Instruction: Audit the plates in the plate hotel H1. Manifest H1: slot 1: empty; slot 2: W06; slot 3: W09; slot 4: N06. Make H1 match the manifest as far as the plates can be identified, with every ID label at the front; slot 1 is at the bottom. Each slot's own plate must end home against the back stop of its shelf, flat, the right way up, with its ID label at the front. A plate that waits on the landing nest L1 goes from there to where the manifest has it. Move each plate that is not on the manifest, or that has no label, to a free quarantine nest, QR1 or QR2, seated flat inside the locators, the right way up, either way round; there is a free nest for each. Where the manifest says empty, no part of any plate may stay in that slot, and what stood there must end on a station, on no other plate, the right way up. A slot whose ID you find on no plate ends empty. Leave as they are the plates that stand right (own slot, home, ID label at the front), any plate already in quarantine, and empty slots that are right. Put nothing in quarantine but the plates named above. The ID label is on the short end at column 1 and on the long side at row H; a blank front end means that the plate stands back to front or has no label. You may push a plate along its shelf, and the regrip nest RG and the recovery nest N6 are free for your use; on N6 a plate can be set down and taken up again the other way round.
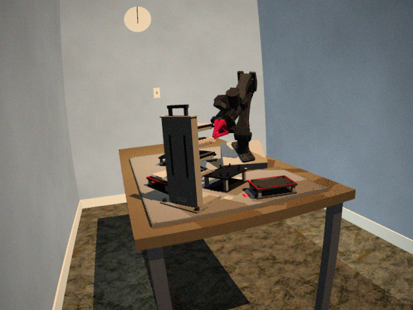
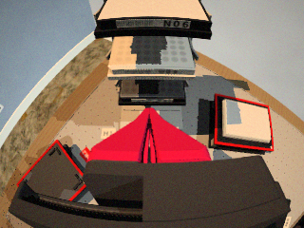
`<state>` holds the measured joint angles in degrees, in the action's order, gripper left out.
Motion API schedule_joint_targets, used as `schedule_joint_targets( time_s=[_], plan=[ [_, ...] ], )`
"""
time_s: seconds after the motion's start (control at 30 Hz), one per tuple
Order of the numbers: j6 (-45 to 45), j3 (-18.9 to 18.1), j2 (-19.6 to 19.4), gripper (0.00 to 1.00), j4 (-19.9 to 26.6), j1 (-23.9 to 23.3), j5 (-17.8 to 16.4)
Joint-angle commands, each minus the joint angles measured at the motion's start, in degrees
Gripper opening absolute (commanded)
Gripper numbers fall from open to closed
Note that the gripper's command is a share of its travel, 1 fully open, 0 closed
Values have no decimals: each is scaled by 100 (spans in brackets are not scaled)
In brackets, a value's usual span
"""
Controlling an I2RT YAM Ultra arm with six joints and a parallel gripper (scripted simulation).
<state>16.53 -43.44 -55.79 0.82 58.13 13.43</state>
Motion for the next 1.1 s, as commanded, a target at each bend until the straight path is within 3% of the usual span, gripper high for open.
schedule_joint_targets(
  time_s=[0.0,0.3,0.33,0.4,0.8,0.9,1.07],
  plan=[
    [51,111,227,0,147,86,132],
    [82,270,501,0,259,218,260],
    [92,111,557,0,282,242,282],
    [98,351,617,0,314,280,321],
    [165,597,1095,0,552,561,592],
    [177,459,1152,0,583,591,621],
    [206,728,1331,0,688,724,751]
  ],
)
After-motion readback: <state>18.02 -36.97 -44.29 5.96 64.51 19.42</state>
